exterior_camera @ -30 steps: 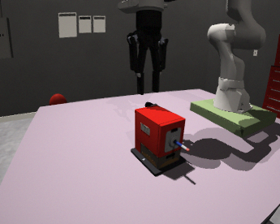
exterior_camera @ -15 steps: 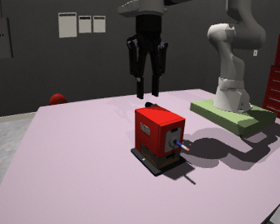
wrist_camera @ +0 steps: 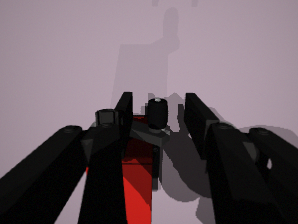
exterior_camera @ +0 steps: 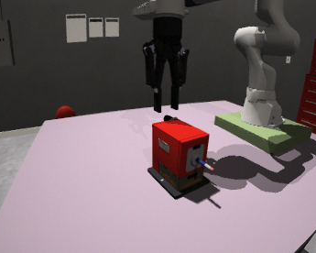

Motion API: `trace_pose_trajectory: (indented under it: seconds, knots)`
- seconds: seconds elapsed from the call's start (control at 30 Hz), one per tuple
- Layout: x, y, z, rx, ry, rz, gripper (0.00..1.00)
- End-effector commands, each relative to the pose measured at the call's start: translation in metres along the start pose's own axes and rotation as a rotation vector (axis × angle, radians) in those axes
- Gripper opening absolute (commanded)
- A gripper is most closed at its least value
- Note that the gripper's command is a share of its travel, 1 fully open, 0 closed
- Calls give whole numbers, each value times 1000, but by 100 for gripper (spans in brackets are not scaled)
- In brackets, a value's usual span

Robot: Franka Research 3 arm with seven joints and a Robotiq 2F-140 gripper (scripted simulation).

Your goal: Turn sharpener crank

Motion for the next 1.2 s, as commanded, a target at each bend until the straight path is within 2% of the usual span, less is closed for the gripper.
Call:
trace_pose_trajectory:
  seconds: [0.0,0.67,1.17]
  knots:
    - [1,0,0,-3,0,-2,39]
    - [2,0,0,-3,0,-2,39]
    - [11,0,0,-3,0,-2,39]
Point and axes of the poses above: the point where the finger pads meet when closed, its own x axis out along the fingers, its own z axis across the jaws, y = z × x, the point moved 3 cm from there along -x, back along the fingers, and after that the axes turned 7 degrees about -x, right-handed, at the moved point
